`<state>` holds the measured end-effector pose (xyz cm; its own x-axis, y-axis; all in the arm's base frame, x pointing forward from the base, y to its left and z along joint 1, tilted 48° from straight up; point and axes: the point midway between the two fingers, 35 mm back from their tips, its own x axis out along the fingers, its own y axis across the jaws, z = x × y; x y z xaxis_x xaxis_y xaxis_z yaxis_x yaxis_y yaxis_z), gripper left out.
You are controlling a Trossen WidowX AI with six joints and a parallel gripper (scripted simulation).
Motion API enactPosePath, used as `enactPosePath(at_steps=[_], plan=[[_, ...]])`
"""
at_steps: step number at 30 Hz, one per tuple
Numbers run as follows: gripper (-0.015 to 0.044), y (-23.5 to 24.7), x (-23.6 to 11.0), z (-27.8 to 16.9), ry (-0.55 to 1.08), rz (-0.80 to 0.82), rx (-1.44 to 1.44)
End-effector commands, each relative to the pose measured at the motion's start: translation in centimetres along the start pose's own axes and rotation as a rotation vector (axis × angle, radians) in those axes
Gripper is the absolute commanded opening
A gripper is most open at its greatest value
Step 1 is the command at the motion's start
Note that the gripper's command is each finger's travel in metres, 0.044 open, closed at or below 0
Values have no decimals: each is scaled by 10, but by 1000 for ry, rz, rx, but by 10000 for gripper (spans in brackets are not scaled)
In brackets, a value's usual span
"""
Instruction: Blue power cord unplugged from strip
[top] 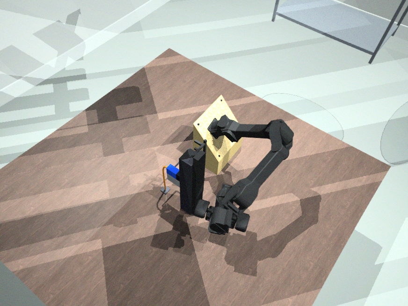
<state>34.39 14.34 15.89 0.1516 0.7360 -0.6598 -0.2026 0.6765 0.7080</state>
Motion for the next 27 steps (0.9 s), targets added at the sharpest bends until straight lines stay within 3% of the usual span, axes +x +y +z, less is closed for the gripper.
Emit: enactPosePath(at_steps=[1, 14, 19, 27], plan=[[160, -59, -25, 18, -70, -61, 172], [160, -205, -83, 10, -222, -179, 750], [160, -254, -97, -22, -224, -189, 1029], [160, -276, -97, -95, -81, -101, 1592]])
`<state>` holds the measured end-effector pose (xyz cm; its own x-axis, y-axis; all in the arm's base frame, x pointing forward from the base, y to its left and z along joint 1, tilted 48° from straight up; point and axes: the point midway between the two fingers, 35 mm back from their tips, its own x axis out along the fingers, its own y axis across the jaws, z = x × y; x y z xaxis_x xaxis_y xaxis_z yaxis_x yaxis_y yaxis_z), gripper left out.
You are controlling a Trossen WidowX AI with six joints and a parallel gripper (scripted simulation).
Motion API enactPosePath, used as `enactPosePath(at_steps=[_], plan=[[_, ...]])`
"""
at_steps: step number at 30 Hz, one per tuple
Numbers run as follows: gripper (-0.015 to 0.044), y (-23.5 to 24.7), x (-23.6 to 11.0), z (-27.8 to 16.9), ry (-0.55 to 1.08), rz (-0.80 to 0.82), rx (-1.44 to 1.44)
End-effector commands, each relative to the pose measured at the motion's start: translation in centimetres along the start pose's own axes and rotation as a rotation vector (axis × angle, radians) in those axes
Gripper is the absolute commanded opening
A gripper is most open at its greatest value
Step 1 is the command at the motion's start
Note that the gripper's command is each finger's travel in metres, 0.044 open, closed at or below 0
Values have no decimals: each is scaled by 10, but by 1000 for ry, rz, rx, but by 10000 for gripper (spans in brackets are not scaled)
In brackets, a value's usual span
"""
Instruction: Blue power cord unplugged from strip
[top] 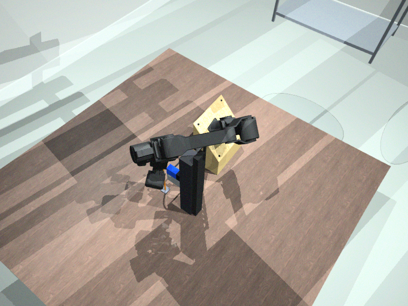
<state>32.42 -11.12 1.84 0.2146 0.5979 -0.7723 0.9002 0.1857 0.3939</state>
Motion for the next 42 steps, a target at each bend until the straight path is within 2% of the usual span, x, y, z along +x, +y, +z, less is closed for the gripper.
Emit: enactPosePath(at_steps=[1, 4, 19, 42], plan=[[160, -49, 1, -1, 114, -50, 357], [160, -69, -1, -6, 175, -72, 527], [160, -66, -1, -6, 175, -72, 527], [160, -49, -6, -38, 177, -72, 528]])
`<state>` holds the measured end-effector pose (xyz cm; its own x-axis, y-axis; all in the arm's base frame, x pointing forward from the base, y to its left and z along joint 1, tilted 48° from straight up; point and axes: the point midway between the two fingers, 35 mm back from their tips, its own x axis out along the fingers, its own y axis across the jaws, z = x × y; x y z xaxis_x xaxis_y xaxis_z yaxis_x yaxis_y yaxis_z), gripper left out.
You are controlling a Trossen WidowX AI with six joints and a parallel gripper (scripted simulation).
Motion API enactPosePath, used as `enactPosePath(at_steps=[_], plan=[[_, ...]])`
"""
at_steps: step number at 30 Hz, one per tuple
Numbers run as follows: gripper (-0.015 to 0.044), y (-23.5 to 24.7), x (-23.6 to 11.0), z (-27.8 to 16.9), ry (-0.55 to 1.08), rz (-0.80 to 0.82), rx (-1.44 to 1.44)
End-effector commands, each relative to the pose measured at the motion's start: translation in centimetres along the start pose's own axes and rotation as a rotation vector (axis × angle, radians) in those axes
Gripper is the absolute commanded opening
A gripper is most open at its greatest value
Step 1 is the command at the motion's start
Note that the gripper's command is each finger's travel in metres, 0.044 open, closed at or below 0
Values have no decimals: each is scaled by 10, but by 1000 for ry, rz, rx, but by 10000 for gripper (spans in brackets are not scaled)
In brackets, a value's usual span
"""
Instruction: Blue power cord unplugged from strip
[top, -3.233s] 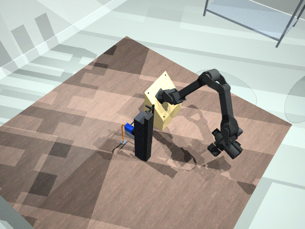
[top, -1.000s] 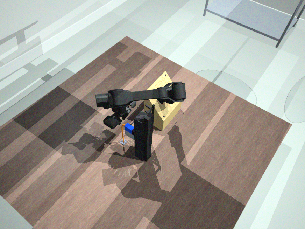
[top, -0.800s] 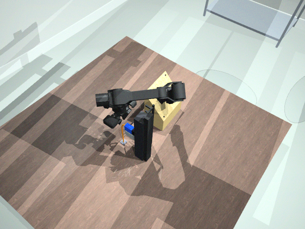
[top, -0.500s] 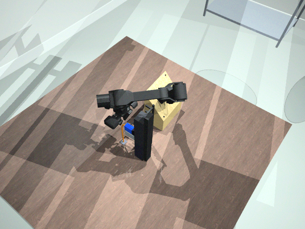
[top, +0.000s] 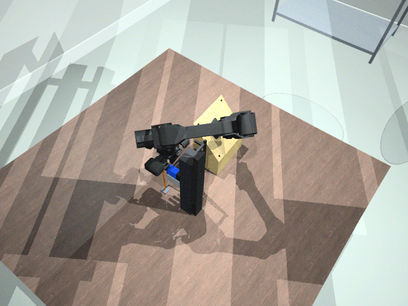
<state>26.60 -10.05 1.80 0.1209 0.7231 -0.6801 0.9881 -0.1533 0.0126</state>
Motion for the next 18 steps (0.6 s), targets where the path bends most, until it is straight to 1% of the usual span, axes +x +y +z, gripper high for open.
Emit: enactPosePath(at_steps=[1, 9, 18], plan=[[160, -2, 1, -8, 8, -2, 8], [160, -3, 3, -9, 8, -2, 8], [160, -3, 13, -10, 8, -2, 8]])
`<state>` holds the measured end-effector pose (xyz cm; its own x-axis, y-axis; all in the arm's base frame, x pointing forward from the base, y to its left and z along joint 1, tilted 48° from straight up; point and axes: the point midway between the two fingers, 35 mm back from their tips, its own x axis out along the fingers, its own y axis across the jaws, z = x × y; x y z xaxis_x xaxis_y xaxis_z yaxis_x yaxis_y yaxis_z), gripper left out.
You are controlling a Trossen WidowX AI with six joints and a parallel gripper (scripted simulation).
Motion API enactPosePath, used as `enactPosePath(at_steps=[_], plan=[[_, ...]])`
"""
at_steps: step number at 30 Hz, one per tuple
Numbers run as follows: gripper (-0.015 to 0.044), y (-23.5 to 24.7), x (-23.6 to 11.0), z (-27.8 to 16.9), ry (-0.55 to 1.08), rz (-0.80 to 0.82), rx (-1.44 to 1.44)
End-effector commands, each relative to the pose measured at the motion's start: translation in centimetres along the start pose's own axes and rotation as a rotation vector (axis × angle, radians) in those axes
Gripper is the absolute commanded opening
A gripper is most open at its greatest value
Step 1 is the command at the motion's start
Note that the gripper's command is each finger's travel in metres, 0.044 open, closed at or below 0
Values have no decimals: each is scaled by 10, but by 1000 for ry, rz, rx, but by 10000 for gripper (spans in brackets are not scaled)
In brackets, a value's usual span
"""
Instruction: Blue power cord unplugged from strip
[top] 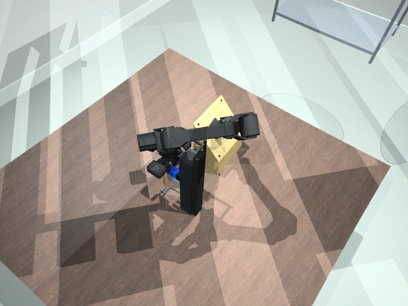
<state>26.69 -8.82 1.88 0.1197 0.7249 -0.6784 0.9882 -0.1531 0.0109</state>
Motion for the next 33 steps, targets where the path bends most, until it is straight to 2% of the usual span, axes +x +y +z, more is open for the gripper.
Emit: enactPosePath(at_steps=[1, 4, 8, 16, 33], plan=[[160, -2, 5, -1, 6, -1, 7], [160, -2, 5, -1, 6, -1, 7], [55, 0, 2, 0, 1, -1, 1], [2, 0, 2, 0, 1, -1, 1], [0, 2, 1, 23, -1, 0, 3]])
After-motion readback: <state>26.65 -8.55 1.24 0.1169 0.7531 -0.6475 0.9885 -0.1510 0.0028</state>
